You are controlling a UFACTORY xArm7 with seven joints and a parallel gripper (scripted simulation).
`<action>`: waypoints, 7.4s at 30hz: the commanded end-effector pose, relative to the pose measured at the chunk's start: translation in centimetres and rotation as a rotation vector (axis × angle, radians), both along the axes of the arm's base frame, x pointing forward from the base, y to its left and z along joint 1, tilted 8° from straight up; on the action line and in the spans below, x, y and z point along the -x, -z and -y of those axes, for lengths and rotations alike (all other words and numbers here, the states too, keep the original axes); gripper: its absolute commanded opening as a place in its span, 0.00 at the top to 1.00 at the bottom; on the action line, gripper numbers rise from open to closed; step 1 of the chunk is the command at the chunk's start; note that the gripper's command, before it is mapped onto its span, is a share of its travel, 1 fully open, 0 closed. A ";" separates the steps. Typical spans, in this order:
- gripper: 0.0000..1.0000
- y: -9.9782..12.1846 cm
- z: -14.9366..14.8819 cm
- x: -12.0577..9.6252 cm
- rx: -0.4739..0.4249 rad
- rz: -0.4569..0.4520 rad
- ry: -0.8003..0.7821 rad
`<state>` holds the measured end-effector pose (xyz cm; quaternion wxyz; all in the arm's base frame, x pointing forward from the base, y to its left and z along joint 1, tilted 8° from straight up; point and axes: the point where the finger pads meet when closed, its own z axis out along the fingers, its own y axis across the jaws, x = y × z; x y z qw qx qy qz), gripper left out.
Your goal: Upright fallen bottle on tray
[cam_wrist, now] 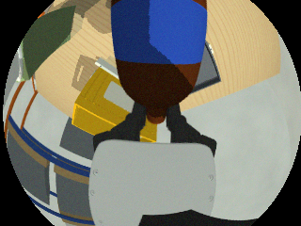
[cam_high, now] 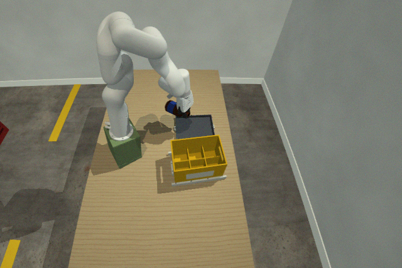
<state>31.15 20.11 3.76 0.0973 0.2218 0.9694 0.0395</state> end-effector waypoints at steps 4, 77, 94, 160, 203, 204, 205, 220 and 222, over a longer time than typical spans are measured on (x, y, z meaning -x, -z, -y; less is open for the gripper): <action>1.00 -0.1 -0.1 0.0 0.013 0.038 0.006; 1.00 -0.2 -0.2 0.2 0.087 0.206 0.027; 1.00 -0.1 -0.2 0.3 0.091 0.209 0.028; 1.00 -0.2 -0.2 0.4 0.171 0.375 0.052; 1.00 -0.3 -0.3 0.5 0.235 0.519 0.071; 1.00 -0.3 -0.3 0.5 0.235 0.519 0.071; 1.00 -0.3 -0.3 0.5 0.235 0.519 0.071; 1.00 -0.3 -0.3 0.5 0.242 0.530 0.073; 1.00 -0.3 -0.3 0.5 0.244 0.533 0.073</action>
